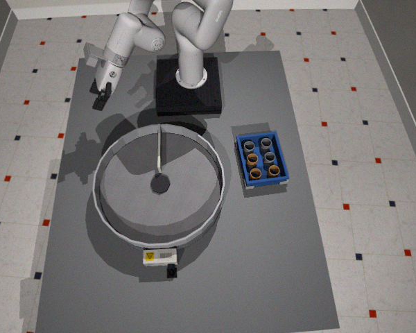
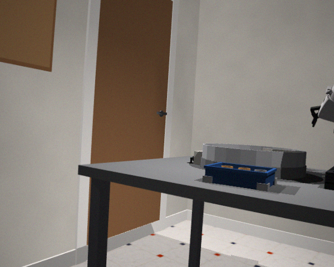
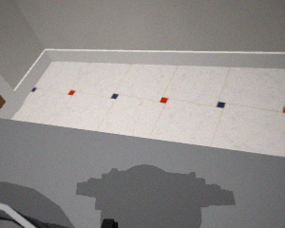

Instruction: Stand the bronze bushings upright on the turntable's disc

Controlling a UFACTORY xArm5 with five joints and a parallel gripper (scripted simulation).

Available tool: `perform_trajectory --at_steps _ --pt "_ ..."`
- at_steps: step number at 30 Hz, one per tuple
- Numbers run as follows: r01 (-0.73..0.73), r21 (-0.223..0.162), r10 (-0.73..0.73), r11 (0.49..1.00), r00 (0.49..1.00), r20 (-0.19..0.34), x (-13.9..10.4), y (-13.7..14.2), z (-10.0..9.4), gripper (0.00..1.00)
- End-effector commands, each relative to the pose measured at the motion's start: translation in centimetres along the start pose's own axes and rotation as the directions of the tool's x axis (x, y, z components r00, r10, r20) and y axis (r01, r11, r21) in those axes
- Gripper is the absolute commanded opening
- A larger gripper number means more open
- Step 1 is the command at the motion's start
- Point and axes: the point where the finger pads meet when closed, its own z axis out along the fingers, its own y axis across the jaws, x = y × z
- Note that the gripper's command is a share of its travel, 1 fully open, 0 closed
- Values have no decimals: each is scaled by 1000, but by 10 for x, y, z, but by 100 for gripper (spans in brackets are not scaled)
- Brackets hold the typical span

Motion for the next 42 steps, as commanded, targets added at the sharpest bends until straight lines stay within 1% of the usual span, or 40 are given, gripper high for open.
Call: perform_trajectory --at_steps 1,18,20,22,23,25,26,27,29,30,31,32,34,35,37,38,40,41,42 --pt "0 1 0 1000 1000 -3 2 -1 0 100" --pt "0 1 0 1000 1000 -3 2 -1 0 100" --pt "5 2 -5 1000 1000 6 1 -3 0 100" --pt "21 4 -21 1000 999 34 -1 -10 3 100" --pt "34 6 -35 999 998 57 -3 -15 4 100" --pt "72 11 -73 997 990 121 -8 -31 7 100" --pt "72 11 -73 997 990 121 -8 -31 7 100" --pt "97 15 -98 995 982 161 -12 -41 8 100" --pt "97 15 -98 995 982 161 -12 -41 8 100" --pt "125 19 -127 992 971 204 -17 -52 8 100" --pt "125 19 -127 992 971 204 -17 -52 8 100" --pt "156 25 -158 987 955 250 -22 -63 7 100" --pt "156 25 -158 987 955 250 -22 -63 7 100" --pt "190 32 -190 981 936 297 -28 -75 5 100" --pt "190 32 -190 981 936 297 -28 -75 5 100" --pt "224 40 -224 974 911 345 -35 -87 2 100" --pt "224 40 -224 974 911 345 -35 -87 2 100" --pt "260 49 -258 964 883 391 -42 -99 -3 100" --pt "260 49 -258 964 883 391 -42 -99 -3 100"
